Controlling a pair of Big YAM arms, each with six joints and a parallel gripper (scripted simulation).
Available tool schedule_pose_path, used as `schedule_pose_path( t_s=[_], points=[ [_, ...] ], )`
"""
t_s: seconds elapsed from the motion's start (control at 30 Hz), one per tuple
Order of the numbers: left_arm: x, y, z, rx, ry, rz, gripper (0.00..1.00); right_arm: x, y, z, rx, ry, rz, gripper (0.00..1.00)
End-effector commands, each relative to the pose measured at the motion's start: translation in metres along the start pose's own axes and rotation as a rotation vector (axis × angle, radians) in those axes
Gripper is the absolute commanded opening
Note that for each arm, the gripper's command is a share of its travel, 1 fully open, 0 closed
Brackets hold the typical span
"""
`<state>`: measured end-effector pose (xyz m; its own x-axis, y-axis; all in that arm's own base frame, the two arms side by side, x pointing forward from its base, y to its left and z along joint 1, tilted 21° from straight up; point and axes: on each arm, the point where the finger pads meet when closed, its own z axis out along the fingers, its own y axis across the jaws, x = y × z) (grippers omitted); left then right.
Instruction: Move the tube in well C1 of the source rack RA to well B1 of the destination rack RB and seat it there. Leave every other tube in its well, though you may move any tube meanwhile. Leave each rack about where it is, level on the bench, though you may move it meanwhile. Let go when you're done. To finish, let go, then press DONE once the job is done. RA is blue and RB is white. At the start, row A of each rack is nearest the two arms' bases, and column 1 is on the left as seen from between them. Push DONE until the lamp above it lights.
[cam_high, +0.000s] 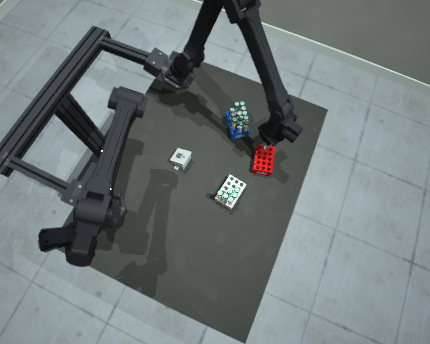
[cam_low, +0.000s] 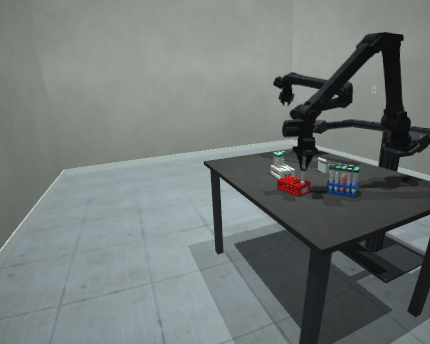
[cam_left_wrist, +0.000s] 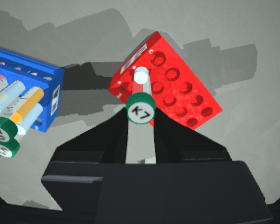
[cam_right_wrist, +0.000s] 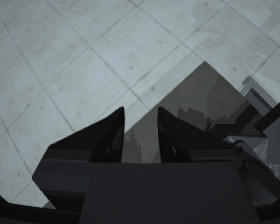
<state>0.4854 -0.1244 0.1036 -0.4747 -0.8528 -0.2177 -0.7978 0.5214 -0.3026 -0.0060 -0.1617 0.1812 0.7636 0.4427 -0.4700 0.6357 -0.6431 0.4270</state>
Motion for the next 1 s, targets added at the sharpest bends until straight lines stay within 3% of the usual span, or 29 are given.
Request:
schedule_pose_path(
  t_s=[0.0, 0.03, 0.07, 0.97],
  points=[
    [-0.0043, 0.0039, 0.0132, -0.018, 0.004, -0.002, 0.0, -0.0082, 0.0087, -0.0111, -0.029, -0.016, 0.009, 0.3],
    [-0.0043, 0.0039, 0.0132, -0.018, 0.004, -0.002, 0.0, -0.0082, 0.0087, -0.0111, -0.029, -0.016, 0.009, 0.3],
    [-0.0043, 0.0039, 0.0132, -0.018, 0.004, -0.002, 0.24, -0.0082, 0.0087, -0.0111, -0.029, -0.016, 0.009, 0.3],
    [-0.0043, 0.0039, 0.0132, -0.018, 0.004, -0.002, 0.24, -0.0082, 0.0087, -0.0111, -0.029, -0.016, 0.009, 0.3]
  ],
)
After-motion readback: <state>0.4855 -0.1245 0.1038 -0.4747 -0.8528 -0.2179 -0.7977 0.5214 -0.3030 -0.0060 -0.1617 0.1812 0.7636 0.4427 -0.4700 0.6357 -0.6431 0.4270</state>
